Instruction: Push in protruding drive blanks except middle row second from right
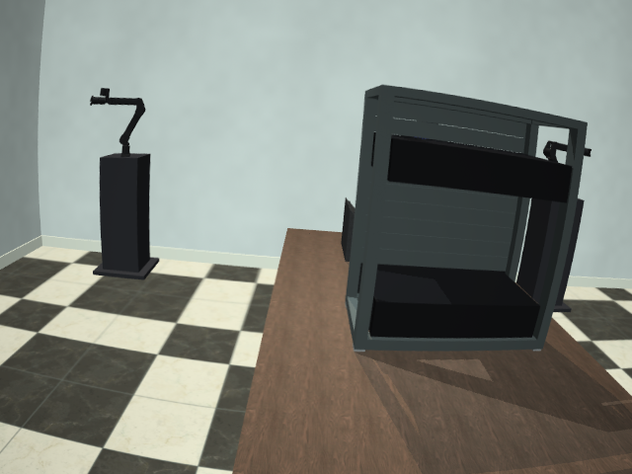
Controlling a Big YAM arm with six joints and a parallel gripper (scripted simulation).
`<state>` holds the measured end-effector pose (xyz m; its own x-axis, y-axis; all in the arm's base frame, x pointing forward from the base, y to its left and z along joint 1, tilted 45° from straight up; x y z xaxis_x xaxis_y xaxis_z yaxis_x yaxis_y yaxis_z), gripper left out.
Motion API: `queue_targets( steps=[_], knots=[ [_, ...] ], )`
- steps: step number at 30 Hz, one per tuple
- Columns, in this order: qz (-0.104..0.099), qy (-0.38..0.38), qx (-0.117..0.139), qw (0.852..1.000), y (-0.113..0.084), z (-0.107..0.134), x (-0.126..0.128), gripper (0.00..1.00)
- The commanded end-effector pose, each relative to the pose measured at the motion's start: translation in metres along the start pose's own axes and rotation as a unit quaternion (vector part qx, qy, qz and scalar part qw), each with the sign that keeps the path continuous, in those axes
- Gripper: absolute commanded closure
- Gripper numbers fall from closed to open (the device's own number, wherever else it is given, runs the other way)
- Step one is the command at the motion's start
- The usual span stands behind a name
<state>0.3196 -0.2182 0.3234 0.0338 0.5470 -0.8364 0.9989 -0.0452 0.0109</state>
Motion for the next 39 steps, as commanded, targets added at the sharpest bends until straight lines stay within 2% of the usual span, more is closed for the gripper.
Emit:
queue_targets(
  steps=[1,4,6,14,18,20,24,27,28,30,35,37,39],
  knots=[
    [0.001,0.002,0.006,1.0,-0.003,0.012,0.006,1.0],
    [0.001,0.002,0.006,1.0,-0.005,0.026,0.014,1.0],
    [0.001,0.002,0.006,1.0,-0.005,0.026,0.014,1.0],
    [0.001,0.004,0.006,1.0,-0.015,0.082,0.049,1.0],
    [0.001,0.004,0.006,1.0,-0.018,0.102,0.061,1.0],
    [0.001,0.005,0.006,1.0,-0.019,0.108,0.064,1.0],
    [0.0,-0.003,-0.007,1.0,-0.015,0.099,0.064,1.0],
    [0.0,-0.003,-0.006,1.0,-0.014,0.099,0.064,1.0],
    [-0.003,0.001,-0.005,1.0,-0.011,0.101,0.068,1.0],
    [0.005,-0.01,-0.01,1.0,0.009,0.104,0.048,1.0],
    [0.003,-0.007,-0.009,1.0,0.051,0.104,0.051,1.0],
    [0.003,-0.007,-0.009,1.0,0.061,0.104,0.051,1.0],
    [0.003,-0.008,-0.009,1.0,0.063,0.103,0.051,1.0]
  ],
)
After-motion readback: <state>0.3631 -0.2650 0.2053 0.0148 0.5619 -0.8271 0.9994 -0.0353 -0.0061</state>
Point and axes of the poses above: the point where the finger pads meet when closed, its own y axis out along the fingers, its own x axis across the jaws, z = x × y, the point moved 5 cm from there along -y, back along the fingers, and after that the axes turned 11 degrees about -y, right-handed, at the moved point
